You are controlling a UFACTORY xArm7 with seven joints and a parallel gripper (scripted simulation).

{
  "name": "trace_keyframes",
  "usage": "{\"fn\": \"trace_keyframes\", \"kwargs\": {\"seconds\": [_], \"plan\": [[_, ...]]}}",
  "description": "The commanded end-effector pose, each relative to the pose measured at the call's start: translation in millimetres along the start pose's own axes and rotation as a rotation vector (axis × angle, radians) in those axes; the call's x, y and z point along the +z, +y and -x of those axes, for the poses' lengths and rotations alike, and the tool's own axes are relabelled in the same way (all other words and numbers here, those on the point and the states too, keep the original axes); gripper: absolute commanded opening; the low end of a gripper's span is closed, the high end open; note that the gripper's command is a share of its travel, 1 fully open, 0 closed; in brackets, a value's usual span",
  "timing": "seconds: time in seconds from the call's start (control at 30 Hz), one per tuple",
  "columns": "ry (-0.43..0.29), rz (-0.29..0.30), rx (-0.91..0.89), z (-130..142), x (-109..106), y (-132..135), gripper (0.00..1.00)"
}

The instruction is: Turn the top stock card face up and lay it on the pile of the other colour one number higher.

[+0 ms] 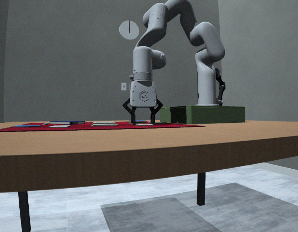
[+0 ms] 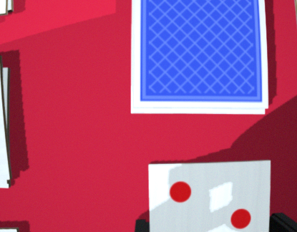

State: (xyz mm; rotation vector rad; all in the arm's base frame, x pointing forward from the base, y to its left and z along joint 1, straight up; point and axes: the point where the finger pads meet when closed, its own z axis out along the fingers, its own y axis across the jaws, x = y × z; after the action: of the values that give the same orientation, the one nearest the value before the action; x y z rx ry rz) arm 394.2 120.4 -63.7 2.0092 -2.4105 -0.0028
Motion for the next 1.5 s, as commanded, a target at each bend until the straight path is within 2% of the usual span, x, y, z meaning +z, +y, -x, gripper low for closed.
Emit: {"fn": "trace_keyframes", "kwargs": {"seconds": [0.0,0.87,1.3,1.47], "plan": [[-0.001,-0.003,0.000,0.7,-1.1,-1.4,0.74],[-0.001,-0.003,0.000,0.7,-2.5,-1.4,0.74],[-0.001,-0.003,0.000,0.6,-35.0,-1.3,0.74],[-0.001,-0.003,0.000,0.6,-39.7,-1.3,0.74]]}}
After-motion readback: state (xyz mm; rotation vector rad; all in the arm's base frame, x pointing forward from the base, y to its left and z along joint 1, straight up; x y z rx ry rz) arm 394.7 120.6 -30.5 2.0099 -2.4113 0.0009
